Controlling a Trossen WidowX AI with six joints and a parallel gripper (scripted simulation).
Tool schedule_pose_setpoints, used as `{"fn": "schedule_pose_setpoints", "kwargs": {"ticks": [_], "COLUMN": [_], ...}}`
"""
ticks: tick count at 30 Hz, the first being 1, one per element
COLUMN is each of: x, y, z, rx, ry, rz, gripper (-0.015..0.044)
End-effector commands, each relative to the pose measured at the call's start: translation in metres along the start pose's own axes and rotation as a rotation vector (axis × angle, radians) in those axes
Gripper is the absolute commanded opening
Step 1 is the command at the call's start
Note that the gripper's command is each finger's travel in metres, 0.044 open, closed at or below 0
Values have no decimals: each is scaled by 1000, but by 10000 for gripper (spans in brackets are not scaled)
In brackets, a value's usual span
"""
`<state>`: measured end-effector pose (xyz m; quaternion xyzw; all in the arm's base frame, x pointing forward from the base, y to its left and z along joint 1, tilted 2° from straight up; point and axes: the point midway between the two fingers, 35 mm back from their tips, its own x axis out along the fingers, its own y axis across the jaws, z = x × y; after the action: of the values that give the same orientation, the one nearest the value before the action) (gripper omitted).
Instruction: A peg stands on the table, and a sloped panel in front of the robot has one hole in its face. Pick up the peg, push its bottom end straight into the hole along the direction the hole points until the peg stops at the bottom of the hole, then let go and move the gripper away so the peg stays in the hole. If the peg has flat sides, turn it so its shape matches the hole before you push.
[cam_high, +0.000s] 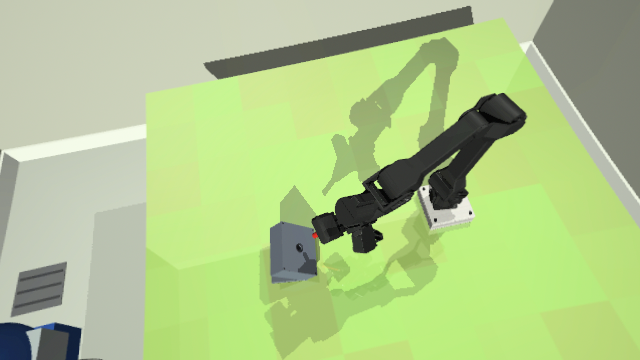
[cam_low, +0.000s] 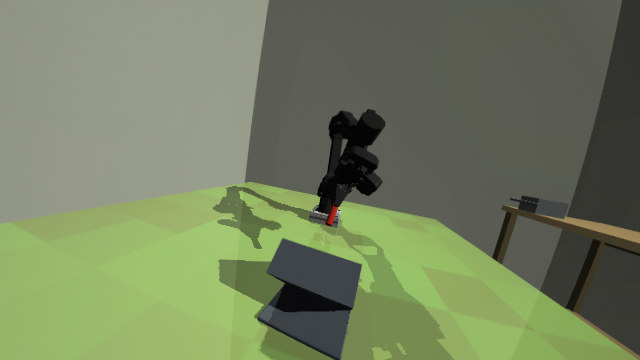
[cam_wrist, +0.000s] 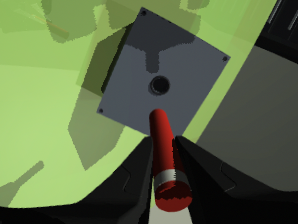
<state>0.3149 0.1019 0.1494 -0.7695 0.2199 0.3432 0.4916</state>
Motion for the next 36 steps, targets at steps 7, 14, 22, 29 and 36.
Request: {"fn": "schedule_pose_setpoints", "kwargs": {"ticks": [7,14,22,29,36], "x": [15,26,33,38,47], "y": [-2,-3,-3,-3,-3], "z": [5,8,10,11,11], "rx": [-25,-42,-41,-38,-39], "ry": [-1,-3,-3,-3,-2], "rz": [-19,-34,-45,-48,-49], "gripper": [0,0,0,0,0]}}
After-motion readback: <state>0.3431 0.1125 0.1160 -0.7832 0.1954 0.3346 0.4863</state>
